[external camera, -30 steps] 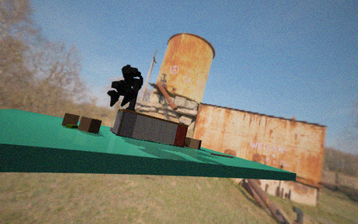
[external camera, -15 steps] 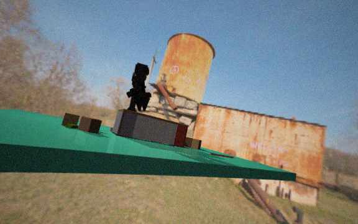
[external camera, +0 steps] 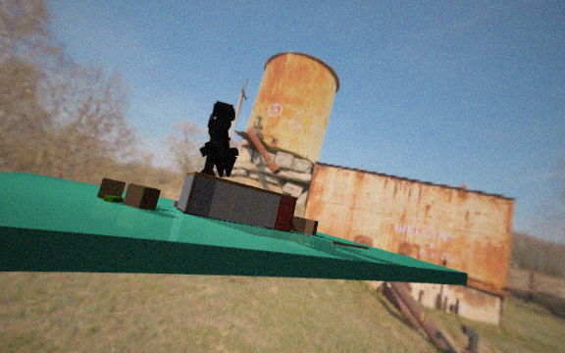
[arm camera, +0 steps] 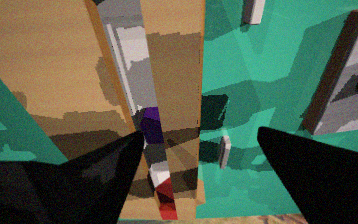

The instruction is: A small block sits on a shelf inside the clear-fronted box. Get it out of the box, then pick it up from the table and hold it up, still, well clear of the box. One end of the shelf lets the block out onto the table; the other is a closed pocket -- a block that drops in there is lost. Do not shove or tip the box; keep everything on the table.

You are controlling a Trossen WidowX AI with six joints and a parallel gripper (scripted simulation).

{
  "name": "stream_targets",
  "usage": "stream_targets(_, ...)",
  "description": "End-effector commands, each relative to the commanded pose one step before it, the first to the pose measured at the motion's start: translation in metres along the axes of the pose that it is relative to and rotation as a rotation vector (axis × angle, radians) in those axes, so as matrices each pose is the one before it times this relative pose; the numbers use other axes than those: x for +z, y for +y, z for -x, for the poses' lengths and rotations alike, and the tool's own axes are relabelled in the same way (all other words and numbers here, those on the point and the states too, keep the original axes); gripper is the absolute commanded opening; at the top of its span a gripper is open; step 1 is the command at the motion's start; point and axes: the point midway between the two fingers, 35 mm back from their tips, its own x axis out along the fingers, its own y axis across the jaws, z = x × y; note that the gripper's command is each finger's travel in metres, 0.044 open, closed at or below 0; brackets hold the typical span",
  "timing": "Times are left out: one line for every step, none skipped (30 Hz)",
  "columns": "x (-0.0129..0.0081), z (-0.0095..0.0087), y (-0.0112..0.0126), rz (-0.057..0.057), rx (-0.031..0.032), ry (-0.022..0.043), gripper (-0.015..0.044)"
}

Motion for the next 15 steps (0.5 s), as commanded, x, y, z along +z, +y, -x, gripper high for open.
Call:
stream_targets(0.00069,-0.00764,-0.00072,-0.0076,-0.00394,0.00631,0.04)
stream_targets(0.00035,-0.00162,0.00003,0.0,0.00001,0.0,0.04)
stream_targets(0.00035,-0.00162,0.00002,0.0,0.00001,0.00001,0.04)
stream_targets(0.00035,-0.00162,0.00001,0.0,0.0,0.00001,0.04)
stream_targets(0.00034,-0.00162,0.0,0.0,0.0,0.00001,0.04)
stream_targets(0.00034,-0.00162,-0.00001,0.0,0.0,0.00001,0.04)
stream_targets(0.00034,-0.00162,-0.00002,0.0,0.0,0.00001,0.04)
stream_targets(0.00034,-0.00162,-0.00003,0.0,0.0,0.00001,0.04)
stream_targets(0.00034,-0.00162,-0.00004,0.0,0.0,0.00001,0.04)
stream_targets(0.00033,-0.00162,-0.00005,0.0,0.0,0.00001,0.04)
stream_targets(0.00033,-0.00162,-0.00006,0.0,0.0,0.00001,0.04)
stream_targets(0.00033,-0.00162,-0.00007,0.0,0.0,0.00001,0.04)
stream_targets(0.00033,-0.00162,-0.00009,0.0,0.0,0.00001,0.04)
stream_targets(0.00033,-0.00162,-0.0001,0.0,0.0,0.00001,0.04)
stream_targets(0.00032,-0.00162,-0.00011,0.0,0.0,0.00001,0.04)
